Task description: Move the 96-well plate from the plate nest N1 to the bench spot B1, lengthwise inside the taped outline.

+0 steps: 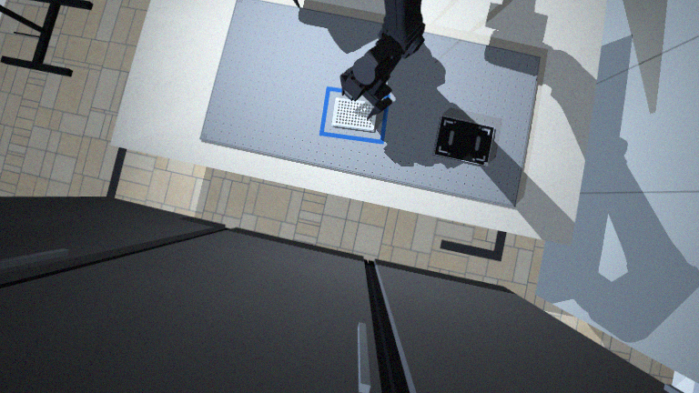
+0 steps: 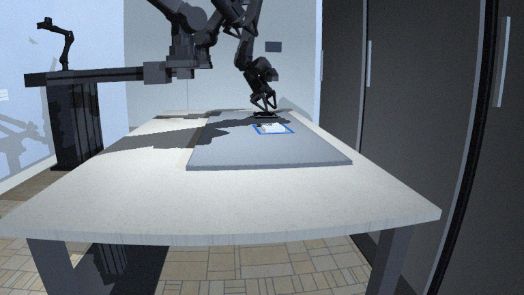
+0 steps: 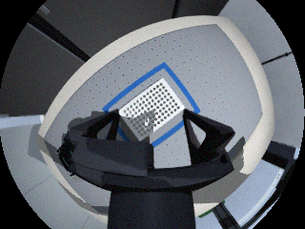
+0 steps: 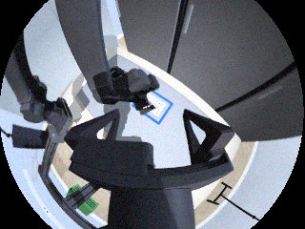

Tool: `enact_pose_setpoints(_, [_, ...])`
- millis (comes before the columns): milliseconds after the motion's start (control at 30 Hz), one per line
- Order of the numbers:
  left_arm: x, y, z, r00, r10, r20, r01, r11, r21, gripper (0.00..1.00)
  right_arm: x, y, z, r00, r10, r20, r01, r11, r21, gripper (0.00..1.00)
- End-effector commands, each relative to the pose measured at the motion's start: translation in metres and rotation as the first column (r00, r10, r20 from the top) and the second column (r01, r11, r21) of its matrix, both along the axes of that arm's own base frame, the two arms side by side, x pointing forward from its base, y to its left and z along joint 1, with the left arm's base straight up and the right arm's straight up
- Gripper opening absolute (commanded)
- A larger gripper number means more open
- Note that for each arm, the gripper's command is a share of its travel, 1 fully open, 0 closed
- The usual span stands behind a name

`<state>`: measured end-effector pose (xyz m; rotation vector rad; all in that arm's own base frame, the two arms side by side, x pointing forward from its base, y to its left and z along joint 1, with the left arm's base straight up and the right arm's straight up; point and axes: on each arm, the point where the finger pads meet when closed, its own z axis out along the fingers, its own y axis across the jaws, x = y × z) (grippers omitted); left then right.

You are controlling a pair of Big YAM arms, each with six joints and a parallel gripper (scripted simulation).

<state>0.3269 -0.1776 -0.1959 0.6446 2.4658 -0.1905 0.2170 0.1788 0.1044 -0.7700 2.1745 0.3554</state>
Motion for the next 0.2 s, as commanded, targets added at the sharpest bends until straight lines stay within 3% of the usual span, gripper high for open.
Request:
enact_pose_setpoints(0, [0.005,-0.0029,0.0067,1.0,0.009,0.023,-0.008,1.0,-0.016,1.0,0.0061,0.0047,0.0156,1.0,0.005,0.029,-0.005,1.0,0.016,1.0])
enact_pose_setpoints(167, [0.005,-0.0029,0.0067,1.0,0.009,0.023,-0.008,1.0,-0.016,1.0,0.0061,0.0047,0.0156,1.0,0.005,0.029,-0.005,1.0,0.016,1.0])
